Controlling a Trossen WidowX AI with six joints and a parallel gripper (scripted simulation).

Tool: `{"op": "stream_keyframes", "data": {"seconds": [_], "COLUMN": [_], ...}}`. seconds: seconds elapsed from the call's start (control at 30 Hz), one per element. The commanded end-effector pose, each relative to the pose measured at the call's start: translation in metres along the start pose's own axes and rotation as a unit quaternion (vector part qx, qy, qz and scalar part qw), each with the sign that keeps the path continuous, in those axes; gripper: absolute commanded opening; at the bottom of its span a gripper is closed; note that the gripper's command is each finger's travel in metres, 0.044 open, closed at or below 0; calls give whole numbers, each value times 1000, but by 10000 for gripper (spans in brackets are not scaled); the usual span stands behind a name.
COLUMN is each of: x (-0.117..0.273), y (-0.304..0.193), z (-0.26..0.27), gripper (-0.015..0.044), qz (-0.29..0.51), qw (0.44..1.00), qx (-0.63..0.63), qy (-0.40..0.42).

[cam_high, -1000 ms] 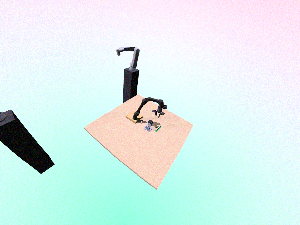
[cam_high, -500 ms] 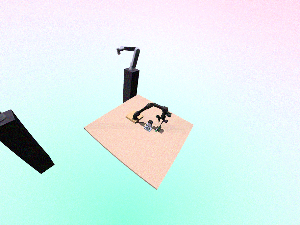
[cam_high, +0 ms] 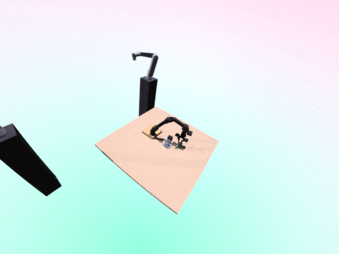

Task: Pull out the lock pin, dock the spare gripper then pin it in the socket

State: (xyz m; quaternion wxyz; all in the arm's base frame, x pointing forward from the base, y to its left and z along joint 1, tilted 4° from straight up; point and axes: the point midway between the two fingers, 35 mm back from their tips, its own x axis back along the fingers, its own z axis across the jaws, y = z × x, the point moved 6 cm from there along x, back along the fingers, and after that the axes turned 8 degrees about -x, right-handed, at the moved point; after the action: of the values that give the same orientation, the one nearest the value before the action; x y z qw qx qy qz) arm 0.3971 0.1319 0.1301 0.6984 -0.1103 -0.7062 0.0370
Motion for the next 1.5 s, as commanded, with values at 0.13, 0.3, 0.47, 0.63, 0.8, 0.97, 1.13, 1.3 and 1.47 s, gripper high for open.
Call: {"op": "stream_keyframes", "data": {"seconds": [0.13, 0.3, 0.47, 0.63, 0.8, 0.97, 1.13, 1.3, 1.47], "x": [-12, -20, -28, -36, -44, -51, -59, -61, -61], "y": [4, 6, 9, 11, 13, 15, 17, 17, 17], "z": [3, 3, 3, 4, 4, 5, 6, 6, 6], "gripper": [180, 180, 180, 180, 180, 180, 180, 180, 154], "qz": [-2, -2, -2, -2, -2, -2, -2, -2, -2], "qw": [1000, 1000, 1000, 1000, 1000, 1000, 1000, 1000, 1000], "qx": [-1, -1, -1, -1, -1, -1, -1, -1, -1], "qy": [1, 1, 1, 1, 1, 1, 1, 1, 1]}}
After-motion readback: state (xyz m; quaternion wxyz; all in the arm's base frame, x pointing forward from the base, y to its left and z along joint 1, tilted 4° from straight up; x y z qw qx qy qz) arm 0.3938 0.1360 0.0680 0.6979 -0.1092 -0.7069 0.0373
